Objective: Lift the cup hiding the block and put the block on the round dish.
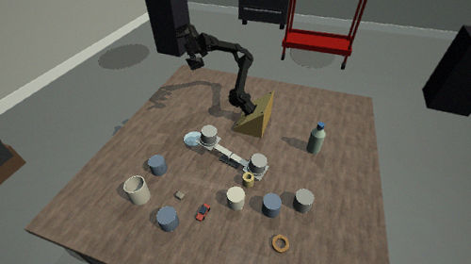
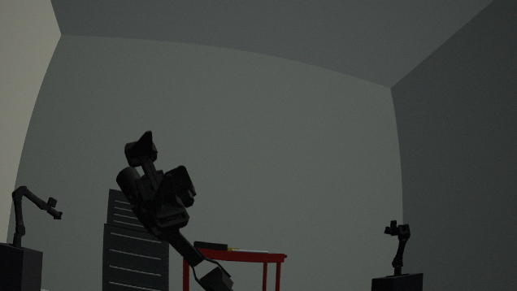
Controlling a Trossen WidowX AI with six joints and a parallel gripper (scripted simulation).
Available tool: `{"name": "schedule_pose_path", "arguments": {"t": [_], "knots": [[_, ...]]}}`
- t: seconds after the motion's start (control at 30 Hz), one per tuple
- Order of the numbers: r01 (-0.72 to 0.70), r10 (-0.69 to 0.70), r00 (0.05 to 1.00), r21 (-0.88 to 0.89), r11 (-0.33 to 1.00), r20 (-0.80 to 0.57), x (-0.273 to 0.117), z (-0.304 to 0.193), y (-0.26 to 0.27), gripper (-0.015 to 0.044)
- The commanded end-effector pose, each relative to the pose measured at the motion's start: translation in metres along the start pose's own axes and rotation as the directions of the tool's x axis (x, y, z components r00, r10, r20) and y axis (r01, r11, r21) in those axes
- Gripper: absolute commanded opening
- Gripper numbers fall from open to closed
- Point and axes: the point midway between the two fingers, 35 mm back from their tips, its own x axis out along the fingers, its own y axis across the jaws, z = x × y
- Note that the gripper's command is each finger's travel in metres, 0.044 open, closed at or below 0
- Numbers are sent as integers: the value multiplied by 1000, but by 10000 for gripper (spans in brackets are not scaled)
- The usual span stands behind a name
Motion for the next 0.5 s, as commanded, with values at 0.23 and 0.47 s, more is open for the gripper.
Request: {"name": "schedule_pose_path", "arguments": {"t": [0.23,0.47], "knots": [[-174,169,985,293,940,41,28,-3,43,440],[-282,281,957,476,833,75,43,0,71,440]]}}
